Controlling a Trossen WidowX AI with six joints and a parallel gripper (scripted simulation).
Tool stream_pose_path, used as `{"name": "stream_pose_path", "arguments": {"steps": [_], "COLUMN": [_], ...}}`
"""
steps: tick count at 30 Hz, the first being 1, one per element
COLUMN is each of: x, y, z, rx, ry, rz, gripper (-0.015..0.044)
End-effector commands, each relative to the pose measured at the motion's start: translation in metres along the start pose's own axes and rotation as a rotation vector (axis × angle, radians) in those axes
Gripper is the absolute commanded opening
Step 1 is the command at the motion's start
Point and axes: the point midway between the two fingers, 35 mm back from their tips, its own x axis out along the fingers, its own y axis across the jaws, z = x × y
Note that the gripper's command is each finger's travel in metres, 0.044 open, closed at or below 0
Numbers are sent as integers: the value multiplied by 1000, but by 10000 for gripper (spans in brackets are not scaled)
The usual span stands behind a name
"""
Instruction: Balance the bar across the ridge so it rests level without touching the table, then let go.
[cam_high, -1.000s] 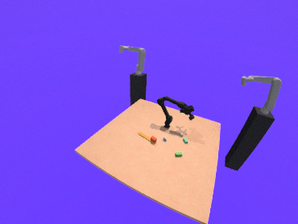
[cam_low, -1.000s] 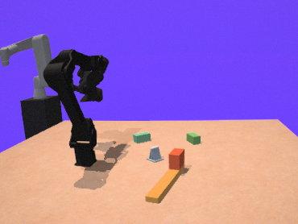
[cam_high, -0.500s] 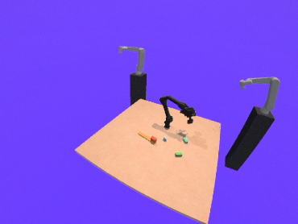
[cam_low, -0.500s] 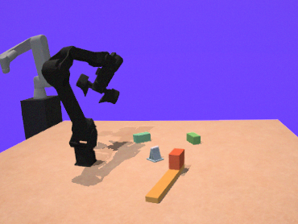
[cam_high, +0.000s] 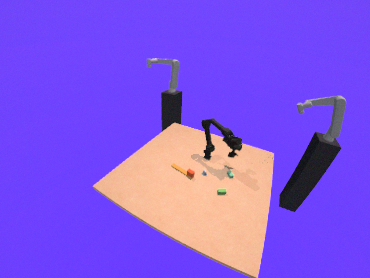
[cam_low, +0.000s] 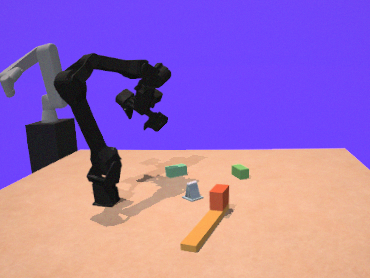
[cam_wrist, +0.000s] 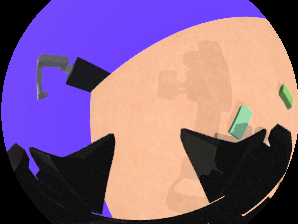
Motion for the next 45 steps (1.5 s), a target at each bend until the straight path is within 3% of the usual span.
{"name": "stream_pose_path", "arguments": {"steps": [1,19,45], "x": [-7,-52,-135], "y": [-19,-97,-196], "z": [8,26,2], "rx": [109,579,1248], "ry": [-21,-145,-359], "rz": [-59,-256,-478], "gripper": [315,315,315]}}
